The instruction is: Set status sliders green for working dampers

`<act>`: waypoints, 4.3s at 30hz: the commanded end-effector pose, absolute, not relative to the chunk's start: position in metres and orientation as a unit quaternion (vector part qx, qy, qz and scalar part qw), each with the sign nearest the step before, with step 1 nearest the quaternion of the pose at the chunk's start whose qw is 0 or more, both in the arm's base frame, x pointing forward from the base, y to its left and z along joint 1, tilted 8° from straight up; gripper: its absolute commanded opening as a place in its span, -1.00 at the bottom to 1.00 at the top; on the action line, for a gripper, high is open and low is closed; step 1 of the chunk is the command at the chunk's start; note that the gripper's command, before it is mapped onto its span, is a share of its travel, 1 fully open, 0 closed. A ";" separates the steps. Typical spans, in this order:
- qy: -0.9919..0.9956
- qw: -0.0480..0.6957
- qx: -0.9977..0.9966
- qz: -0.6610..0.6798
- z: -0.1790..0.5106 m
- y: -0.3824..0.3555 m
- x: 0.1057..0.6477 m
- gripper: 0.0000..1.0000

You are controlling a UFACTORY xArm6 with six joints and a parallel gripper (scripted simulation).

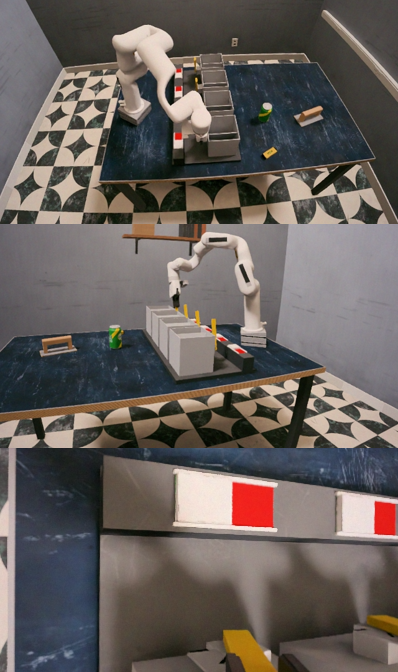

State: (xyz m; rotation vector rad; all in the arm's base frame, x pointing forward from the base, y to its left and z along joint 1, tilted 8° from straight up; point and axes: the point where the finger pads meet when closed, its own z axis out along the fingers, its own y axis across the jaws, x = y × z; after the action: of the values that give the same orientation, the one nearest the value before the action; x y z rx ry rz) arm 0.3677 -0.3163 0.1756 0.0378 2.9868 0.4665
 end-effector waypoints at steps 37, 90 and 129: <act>0.987 0.061 0.012 0.149 0.178 -0.317 0.368 -0.62; 0.998 0.058 0.022 -0.005 0.182 -0.286 0.369 -0.62; 0.998 0.058 0.022 -0.019 0.182 -0.283 0.369 -0.46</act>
State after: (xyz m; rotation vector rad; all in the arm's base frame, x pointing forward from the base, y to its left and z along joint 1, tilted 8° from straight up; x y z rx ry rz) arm 0.3683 -0.2826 0.1802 0.0684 3.0285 -0.0541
